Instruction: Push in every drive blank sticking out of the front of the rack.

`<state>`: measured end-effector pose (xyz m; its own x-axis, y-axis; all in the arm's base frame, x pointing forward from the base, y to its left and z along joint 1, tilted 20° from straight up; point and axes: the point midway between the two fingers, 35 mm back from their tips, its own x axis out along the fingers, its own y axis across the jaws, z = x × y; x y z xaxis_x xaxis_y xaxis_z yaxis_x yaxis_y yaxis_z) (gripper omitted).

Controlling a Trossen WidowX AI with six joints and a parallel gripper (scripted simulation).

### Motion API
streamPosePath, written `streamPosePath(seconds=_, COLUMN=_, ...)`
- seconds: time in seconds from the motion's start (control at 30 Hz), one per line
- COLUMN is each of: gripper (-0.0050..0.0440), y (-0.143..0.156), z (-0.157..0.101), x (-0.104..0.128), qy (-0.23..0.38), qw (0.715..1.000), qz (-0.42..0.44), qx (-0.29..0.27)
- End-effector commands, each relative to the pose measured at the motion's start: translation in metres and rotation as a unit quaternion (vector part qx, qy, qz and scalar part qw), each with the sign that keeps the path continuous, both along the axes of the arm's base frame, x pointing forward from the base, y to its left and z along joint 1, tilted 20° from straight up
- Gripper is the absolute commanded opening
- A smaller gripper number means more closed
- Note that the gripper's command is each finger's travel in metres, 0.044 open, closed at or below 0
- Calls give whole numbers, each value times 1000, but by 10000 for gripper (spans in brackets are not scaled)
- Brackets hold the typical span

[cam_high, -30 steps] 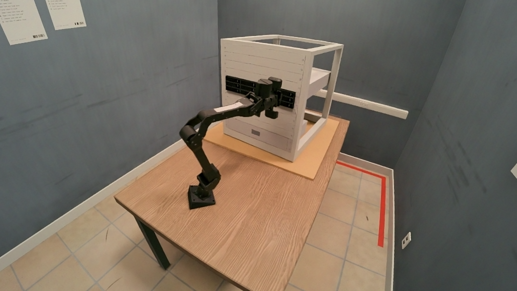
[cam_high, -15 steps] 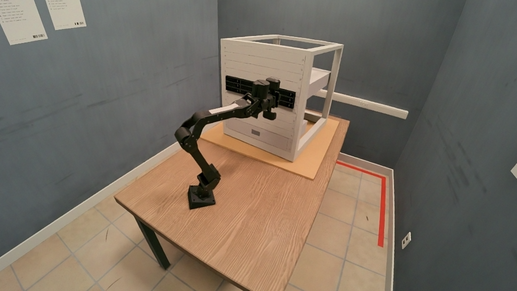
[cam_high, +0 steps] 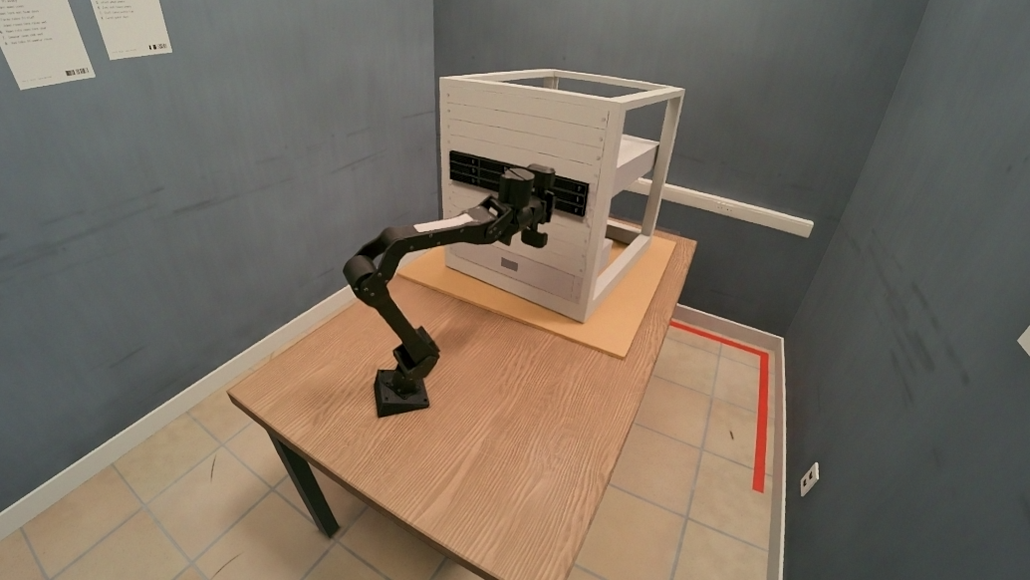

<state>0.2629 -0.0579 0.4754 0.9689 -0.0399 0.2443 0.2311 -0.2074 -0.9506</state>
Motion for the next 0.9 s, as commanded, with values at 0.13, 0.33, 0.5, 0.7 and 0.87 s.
streamPosePath(seconds=0.13, gripper=-50, y=2, z=-4, x=-7, qy=-13, qw=1000, qz=2, qx=-5)
streamPosePath(seconds=0.33, gripper=-50, y=2, z=0, x=8, qy=-13, qw=1000, qz=2, qx=-5)
streamPosePath(seconds=0.5, gripper=-50, y=2, z=0, x=8, qy=-13, qw=1000, qz=2, qx=-5)
streamPosePath(seconds=0.7, gripper=-50, y=2, z=0, x=8, qy=-13, qw=1000, qz=2, qx=-5)
streamPosePath(seconds=0.87, gripper=-50, y=2, z=0, x=8, qy=-13, qw=1000, qz=2, qx=-5)
